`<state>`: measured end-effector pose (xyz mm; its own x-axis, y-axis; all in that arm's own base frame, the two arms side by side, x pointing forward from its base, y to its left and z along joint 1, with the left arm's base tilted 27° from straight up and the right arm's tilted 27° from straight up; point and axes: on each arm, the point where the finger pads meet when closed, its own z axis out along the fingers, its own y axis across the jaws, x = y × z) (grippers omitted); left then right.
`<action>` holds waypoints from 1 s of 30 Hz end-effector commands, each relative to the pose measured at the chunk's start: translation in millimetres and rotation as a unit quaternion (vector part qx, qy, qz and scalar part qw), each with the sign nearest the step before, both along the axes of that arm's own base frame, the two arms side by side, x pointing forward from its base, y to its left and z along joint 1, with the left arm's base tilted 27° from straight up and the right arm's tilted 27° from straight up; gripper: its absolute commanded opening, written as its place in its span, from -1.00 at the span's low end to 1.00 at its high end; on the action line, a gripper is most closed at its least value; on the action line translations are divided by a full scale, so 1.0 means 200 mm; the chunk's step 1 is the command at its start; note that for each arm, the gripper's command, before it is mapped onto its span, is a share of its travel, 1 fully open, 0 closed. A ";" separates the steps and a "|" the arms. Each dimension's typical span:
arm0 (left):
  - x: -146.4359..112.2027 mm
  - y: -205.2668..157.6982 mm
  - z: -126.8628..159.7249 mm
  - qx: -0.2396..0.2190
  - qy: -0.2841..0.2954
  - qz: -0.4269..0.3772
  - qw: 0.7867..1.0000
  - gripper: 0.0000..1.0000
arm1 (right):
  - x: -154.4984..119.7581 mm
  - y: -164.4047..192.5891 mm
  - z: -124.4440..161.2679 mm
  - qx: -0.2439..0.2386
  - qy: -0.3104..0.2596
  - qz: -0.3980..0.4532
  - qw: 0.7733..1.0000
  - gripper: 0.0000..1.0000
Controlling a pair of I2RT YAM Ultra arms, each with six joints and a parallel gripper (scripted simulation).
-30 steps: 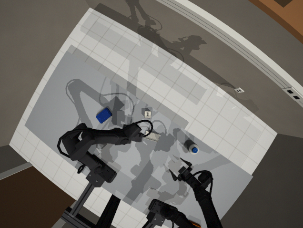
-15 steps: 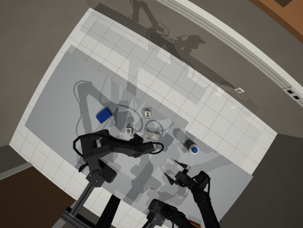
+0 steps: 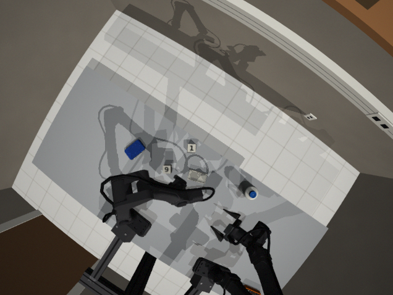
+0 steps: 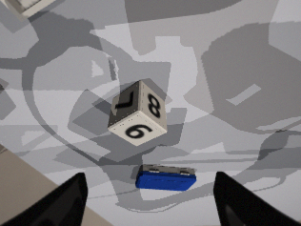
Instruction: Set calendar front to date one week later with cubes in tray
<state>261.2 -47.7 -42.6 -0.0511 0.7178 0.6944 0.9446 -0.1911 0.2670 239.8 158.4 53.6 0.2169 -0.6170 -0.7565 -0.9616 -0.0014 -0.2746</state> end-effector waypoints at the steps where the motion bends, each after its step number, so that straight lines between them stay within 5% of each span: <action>1: -0.03 0.04 0.02 -0.015 -0.018 0.089 0.996 0.41 | 0.00 0.07 0.06 0.029 -0.005 0.019 0.999 1.00; 13: 0.01 0.11 0.08 -0.118 -0.118 0.353 0.921 0.41 | 0.01 0.11 0.07 0.036 -0.005 0.024 0.999 1.00; 20: 0.06 0.17 0.14 -0.189 -0.186 0.527 0.807 0.41 | 0.01 0.11 0.07 0.036 -0.005 0.024 0.999 1.00; 27: 0.11 0.24 0.18 -0.248 -0.238 0.667 0.661 0.41 | 0.01 0.11 0.07 0.036 -0.005 0.024 0.999 1.00; 29: 0.11 0.24 0.18 -0.248 -0.238 0.667 0.661 0.41 | 0.01 0.11 0.07 0.036 -0.005 0.024 0.999 1.00; 30: 0.11 0.24 0.18 -0.255 -0.242 0.685 0.638 0.41 | 0.01 0.11 0.07 0.036 -0.005 0.024 0.999 1.00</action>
<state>284.9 13.5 -16.9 -0.9947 0.0324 0.0975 0.0666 0.9257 0.3722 241.4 168.1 56.4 0.2253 -0.5983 -0.7689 -0.9619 -0.0109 -0.2733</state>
